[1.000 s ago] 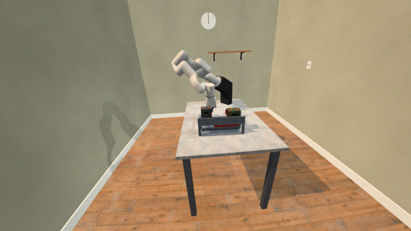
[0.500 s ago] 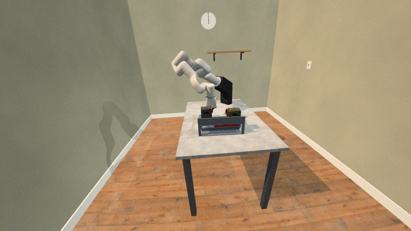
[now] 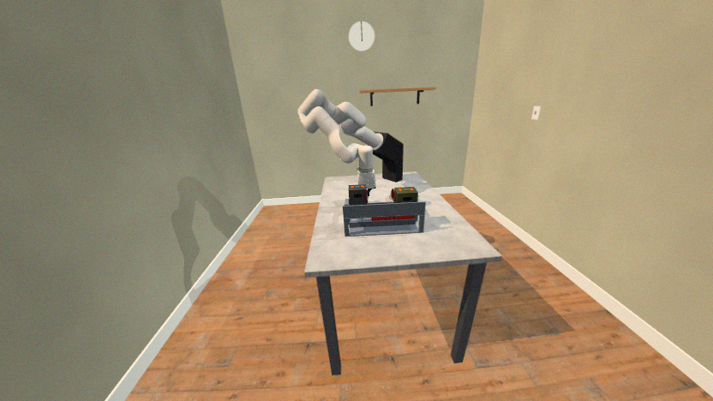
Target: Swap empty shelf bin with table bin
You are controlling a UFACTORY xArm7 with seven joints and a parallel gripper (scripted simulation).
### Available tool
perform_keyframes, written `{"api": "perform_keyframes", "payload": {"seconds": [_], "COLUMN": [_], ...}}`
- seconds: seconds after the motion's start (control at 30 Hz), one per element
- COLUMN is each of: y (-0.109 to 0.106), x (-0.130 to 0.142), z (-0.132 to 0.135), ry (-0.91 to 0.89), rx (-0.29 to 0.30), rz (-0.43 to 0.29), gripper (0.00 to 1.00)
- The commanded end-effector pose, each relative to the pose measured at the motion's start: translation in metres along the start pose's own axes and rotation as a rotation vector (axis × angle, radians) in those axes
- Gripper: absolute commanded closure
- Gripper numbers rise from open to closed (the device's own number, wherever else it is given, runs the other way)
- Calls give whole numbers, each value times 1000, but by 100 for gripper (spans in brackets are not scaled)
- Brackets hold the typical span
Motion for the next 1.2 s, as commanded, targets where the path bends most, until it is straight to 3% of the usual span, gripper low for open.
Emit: {"api": "perform_keyframes", "payload": {"seconds": [0.0,1.17], "y": [-2,-6], "x": [5,33], "z": [2,9], "ry": [-1,-1], "rx": [2,2], "rz": [-3,-3], "gripper": [100,100]}}
Point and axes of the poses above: the point where the finger pads meet when closed, its own y axis out along the fingers, its own z axis across the jaws, x = y × z, the point moved 4 cm from there along -y, back along the fingers, and after that the axes turned 14 degrees about y, right-handed, at the moved point
